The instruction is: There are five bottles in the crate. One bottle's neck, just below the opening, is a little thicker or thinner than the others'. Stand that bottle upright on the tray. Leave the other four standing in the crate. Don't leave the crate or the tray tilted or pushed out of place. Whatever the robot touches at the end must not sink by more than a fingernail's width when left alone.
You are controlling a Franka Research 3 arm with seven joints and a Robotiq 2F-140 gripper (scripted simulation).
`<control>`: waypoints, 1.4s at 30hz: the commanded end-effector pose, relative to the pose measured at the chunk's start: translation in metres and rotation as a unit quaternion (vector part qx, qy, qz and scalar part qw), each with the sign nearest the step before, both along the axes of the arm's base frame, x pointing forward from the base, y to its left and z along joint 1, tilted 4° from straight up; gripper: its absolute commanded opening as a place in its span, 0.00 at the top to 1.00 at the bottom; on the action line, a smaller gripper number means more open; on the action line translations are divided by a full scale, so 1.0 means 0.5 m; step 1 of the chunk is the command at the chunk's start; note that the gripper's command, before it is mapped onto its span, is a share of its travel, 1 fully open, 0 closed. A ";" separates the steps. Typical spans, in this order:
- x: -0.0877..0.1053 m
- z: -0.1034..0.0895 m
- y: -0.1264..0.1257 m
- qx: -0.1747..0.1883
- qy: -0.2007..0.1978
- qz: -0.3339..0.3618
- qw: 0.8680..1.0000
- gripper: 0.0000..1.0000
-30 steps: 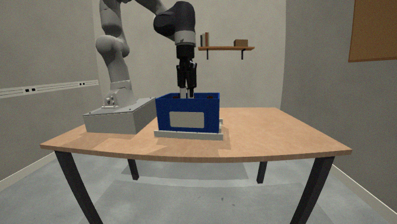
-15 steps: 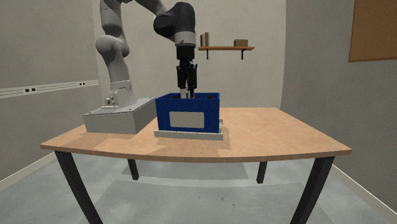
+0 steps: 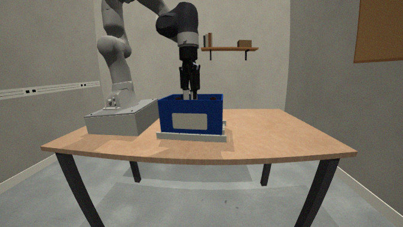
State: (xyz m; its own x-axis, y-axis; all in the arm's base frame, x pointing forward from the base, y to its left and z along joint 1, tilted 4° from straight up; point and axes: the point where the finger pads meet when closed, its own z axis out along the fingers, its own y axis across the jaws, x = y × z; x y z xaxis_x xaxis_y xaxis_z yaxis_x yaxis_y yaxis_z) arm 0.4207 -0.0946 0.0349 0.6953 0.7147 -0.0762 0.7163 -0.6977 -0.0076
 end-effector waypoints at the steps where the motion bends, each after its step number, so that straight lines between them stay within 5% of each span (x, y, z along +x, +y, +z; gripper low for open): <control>1: -0.001 -0.002 -0.002 0.001 0.000 0.000 1.000 0.56; 19: -0.001 -0.002 -0.002 0.001 0.000 0.000 1.000 0.56; 20: -0.001 -0.002 -0.002 0.001 0.000 0.000 1.000 0.90; 42: -0.001 -0.002 -0.002 0.001 0.000 0.000 1.000 0.90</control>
State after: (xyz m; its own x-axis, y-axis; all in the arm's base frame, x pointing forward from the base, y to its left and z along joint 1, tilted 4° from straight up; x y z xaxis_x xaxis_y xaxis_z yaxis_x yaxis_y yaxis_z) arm 0.4211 -0.0946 0.0350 0.6950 0.7151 -0.0755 0.7167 -0.6973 -0.0069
